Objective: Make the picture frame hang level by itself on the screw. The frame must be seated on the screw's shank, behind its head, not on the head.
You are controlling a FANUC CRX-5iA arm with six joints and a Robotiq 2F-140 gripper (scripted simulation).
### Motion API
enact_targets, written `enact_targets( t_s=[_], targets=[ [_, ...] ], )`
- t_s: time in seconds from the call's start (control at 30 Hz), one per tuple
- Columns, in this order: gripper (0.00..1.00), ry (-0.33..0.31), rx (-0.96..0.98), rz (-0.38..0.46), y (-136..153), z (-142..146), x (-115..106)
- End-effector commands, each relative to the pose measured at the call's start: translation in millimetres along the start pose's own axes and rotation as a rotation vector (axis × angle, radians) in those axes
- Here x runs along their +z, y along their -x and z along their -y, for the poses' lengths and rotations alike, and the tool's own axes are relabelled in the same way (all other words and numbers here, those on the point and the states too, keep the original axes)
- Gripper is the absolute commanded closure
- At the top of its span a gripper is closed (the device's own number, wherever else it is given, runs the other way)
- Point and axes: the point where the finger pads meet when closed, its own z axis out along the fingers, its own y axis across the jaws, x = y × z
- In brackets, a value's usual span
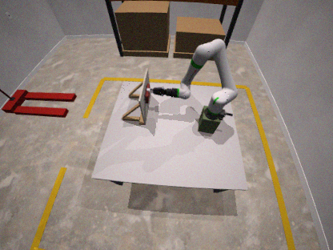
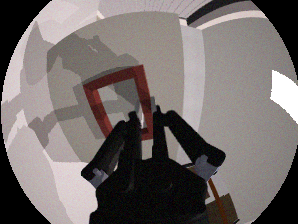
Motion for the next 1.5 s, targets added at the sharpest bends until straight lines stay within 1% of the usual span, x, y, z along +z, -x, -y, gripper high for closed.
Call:
enact_targets(
  t_s=[0.0,1.0,1.47],
  targets=[
    [1.0,0.0,0.0,0.0,0.0,-0.1,0.0],
    [1.0,0.0,0.001,0.0,0.1,-0.1,0.0],
    [1.0,0.0,0.035,0.002,1.9,-0.2,0.0]
  ],
)
